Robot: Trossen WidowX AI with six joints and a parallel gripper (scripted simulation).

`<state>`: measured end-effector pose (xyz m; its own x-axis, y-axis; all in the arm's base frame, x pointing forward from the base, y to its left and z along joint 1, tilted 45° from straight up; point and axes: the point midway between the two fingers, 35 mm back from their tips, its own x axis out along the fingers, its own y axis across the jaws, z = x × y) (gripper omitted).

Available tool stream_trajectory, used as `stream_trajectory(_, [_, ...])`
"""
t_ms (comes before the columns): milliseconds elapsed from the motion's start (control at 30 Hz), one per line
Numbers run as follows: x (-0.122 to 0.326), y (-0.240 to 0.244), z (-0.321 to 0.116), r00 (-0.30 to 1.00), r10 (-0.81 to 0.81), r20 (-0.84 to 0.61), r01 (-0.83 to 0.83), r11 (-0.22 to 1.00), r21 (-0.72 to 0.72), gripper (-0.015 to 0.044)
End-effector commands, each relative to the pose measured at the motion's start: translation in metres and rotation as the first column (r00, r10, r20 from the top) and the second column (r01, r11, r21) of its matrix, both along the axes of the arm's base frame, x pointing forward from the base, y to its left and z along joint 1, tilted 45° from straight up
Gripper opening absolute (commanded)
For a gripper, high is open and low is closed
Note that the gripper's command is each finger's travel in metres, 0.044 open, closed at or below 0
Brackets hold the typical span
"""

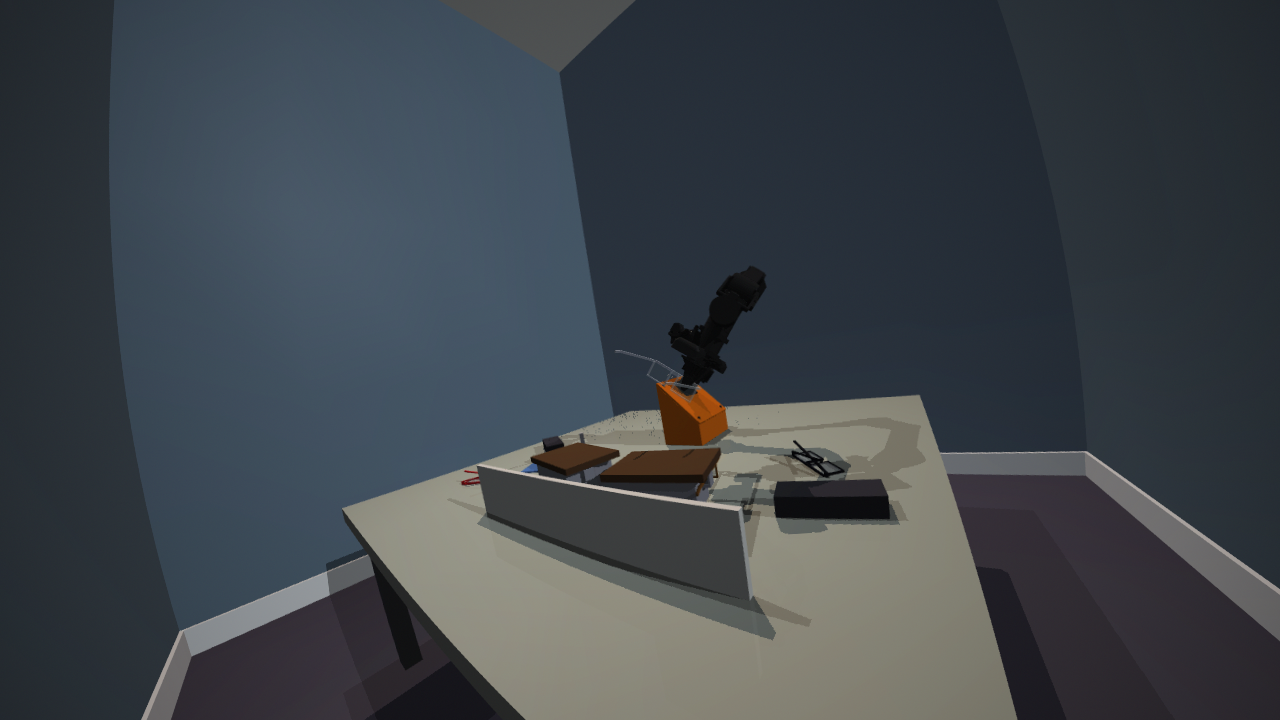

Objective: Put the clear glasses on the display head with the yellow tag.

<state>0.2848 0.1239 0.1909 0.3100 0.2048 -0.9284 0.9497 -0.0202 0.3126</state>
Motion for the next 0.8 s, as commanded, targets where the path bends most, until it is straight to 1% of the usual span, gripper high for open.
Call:
stream_trajectory(0, [-0.014, 0.007, 0.010, 0.997, -0.079, 0.013, 0.079, 0.996, 0.042, 0.0000])
stream_trajectory(400, [-0.062, 0.027, 0.041, 0.953, -0.303, 0.000, 0.295, 0.926, 0.234, 0.0000])
stream_trajectory(767, [-0.106, 0.034, 0.063, 0.879, -0.464, -0.106, 0.463, 0.782, 0.417, 0.0000])
